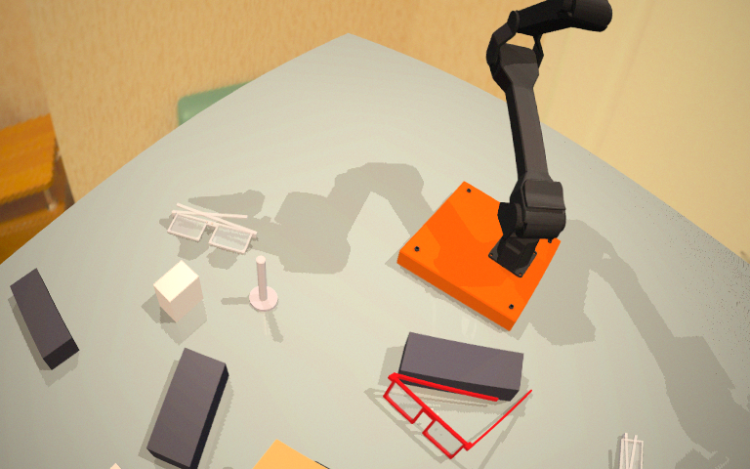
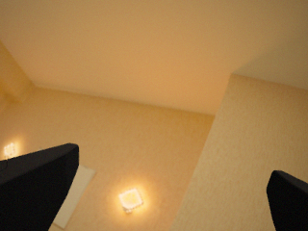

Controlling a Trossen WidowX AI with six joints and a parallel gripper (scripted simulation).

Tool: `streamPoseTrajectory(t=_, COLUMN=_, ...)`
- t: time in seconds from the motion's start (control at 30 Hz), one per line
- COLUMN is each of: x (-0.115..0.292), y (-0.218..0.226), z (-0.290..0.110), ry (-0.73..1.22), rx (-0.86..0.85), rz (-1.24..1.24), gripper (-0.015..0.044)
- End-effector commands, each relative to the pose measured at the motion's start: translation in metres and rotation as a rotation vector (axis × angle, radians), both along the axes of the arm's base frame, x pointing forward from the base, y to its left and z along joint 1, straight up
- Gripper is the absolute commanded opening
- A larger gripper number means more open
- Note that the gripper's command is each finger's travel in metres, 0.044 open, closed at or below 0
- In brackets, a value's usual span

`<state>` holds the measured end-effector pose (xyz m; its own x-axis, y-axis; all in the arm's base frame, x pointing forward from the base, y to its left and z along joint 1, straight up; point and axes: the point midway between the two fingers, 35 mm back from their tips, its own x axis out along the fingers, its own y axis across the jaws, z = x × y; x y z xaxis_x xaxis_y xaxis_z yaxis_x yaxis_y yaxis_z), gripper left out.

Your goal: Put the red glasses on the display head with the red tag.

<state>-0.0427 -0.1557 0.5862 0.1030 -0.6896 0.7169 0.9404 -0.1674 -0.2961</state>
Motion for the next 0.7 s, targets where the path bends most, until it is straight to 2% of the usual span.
streamPoseTrajectory(t=0.0, x=0.000, y=0.000, z=0.000, ry=0.000, rx=0.000, rz=0.000, gripper=0.0426)
streamPoseTrajectory(t=0.23, x=0.000, y=0.000, z=0.000, ry=0.000, rx=0.000, rz=0.000, gripper=0.0440)
streamPoseTrajectory(t=0.37, x=0.012, y=0.016, z=0.010, ry=0.027, rx=-0.058, rz=0.003, gripper=0.0335)
streamPoseTrajectory(t=0.53, x=0.063, y=0.072, z=0.034, ry=0.137, rx=-0.252, rz=0.030, gripper=0.0204)
streamPoseTrajectory(t=0.67, x=0.110, y=0.111, z=0.038, ry=0.248, rx=-0.366, rz=0.057, gripper=0.0200)
